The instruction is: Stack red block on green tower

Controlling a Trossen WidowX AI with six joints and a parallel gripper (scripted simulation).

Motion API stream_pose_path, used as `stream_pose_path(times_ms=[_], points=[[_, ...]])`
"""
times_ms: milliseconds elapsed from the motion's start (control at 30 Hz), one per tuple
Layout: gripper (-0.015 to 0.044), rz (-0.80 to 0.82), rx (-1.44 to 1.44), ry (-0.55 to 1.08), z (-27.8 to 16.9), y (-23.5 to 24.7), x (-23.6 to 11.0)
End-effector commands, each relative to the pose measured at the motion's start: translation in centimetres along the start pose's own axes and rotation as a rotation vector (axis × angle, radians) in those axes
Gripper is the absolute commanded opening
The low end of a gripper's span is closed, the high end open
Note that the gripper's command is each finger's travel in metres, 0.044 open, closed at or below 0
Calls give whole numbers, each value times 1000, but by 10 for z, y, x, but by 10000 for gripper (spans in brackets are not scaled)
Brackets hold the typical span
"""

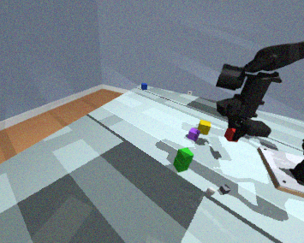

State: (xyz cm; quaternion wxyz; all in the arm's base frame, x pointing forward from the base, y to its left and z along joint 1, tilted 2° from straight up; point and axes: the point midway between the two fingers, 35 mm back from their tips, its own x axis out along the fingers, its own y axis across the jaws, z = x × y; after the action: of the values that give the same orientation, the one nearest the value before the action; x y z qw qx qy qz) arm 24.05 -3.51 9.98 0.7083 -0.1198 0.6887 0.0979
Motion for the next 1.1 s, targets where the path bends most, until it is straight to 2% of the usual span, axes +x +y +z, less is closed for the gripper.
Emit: stream_pose_path(times_ms=[0, 233, 533, 1067], points=[[0, -3, 3, -13, 2, -1, -19], [0, -3, 3, -13, 1, 0, -48], [0, -3, 3, -13, 3, 0, -51], [0, 0, 4, -19, 77, 21, -62]])
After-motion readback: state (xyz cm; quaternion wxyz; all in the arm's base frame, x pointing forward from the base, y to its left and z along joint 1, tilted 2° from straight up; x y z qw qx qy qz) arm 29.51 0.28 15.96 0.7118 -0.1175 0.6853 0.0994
